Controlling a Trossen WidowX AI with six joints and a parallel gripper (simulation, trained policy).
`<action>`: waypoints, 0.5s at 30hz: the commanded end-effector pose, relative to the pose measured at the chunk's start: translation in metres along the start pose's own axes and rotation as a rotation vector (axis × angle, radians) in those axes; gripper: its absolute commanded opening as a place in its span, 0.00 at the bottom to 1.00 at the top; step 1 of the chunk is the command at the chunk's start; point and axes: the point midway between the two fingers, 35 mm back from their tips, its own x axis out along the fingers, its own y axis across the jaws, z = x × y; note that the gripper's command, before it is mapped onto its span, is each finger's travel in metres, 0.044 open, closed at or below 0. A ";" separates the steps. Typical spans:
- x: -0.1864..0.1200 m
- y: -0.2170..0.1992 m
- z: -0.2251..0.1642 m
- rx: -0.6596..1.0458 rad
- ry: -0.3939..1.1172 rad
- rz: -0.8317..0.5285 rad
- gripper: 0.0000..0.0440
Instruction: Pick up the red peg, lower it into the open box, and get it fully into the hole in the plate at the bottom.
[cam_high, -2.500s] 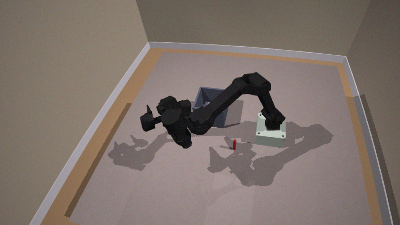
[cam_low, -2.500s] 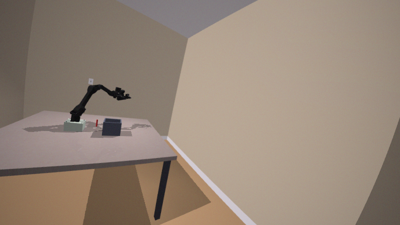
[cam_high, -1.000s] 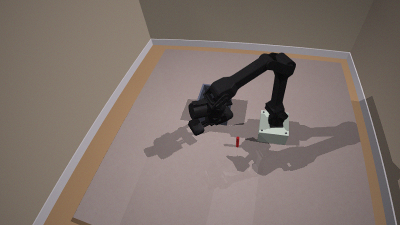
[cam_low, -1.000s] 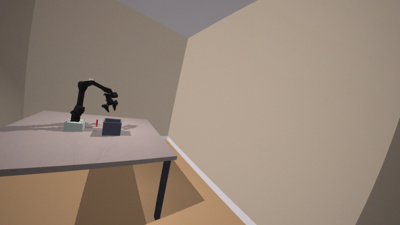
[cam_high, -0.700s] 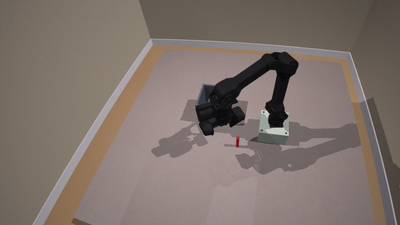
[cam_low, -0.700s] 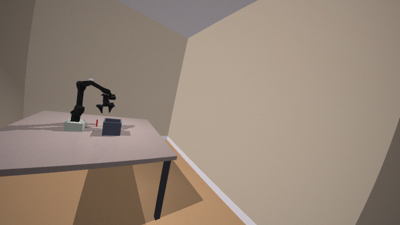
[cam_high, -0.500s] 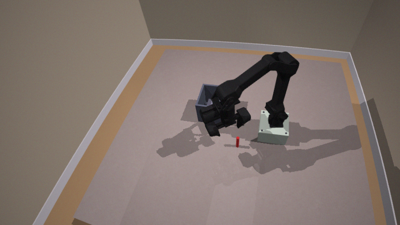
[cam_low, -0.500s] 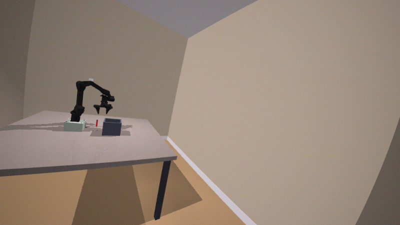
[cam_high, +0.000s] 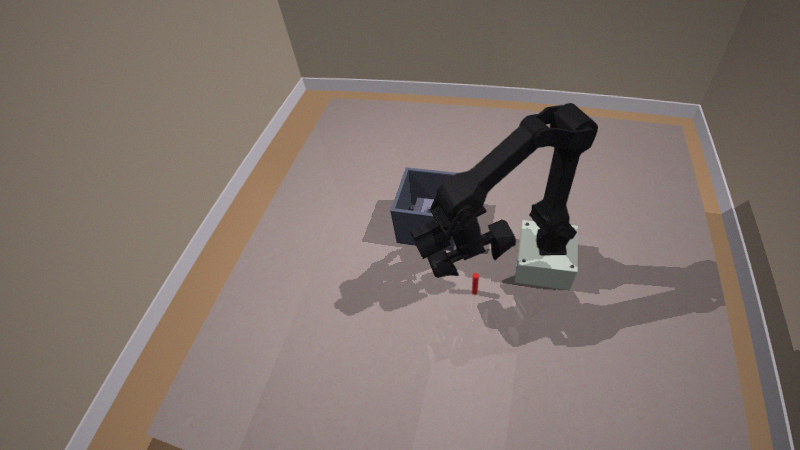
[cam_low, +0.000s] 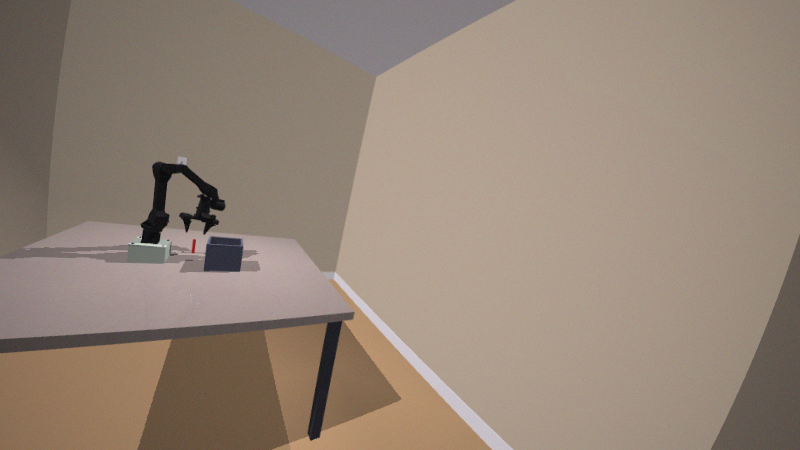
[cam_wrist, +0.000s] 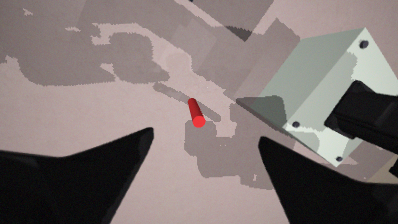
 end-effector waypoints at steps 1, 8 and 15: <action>0.012 -0.003 0.000 0.021 0.005 -0.024 0.99; 0.034 -0.003 0.002 0.059 0.005 -0.029 0.97; 0.056 -0.004 0.005 0.099 -0.003 -0.021 0.95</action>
